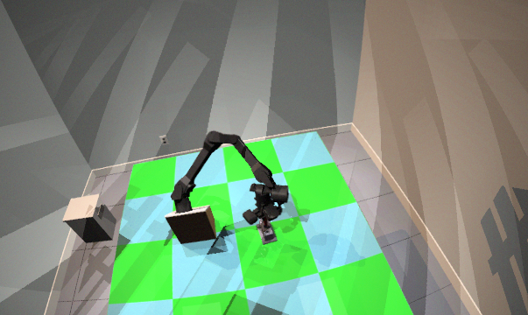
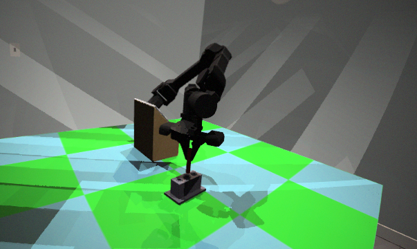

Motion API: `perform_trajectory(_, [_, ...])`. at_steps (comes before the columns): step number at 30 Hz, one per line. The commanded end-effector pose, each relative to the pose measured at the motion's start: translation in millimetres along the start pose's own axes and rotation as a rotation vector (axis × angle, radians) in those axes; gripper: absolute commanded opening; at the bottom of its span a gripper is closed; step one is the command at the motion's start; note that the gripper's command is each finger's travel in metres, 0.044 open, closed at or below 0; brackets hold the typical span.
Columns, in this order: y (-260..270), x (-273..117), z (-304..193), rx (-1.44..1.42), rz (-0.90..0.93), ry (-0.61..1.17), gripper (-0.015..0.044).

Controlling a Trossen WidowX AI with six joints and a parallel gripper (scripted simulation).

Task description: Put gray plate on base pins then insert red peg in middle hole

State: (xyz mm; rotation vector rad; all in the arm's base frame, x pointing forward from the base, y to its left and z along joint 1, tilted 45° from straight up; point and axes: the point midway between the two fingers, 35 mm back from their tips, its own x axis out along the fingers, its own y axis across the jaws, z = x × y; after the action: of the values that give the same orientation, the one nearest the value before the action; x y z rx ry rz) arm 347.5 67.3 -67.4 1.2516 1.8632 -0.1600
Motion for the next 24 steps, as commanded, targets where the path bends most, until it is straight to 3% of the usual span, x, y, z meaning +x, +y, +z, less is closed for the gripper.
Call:
perform_trajectory(1, [0.0, 0.0, 0.0, 0.000, 0.000, 0.000, 0.0000])
perform_trajectory(24, [-0.7, 17.6, 0.8, -0.006, -0.004, -0.002, 0.0000])
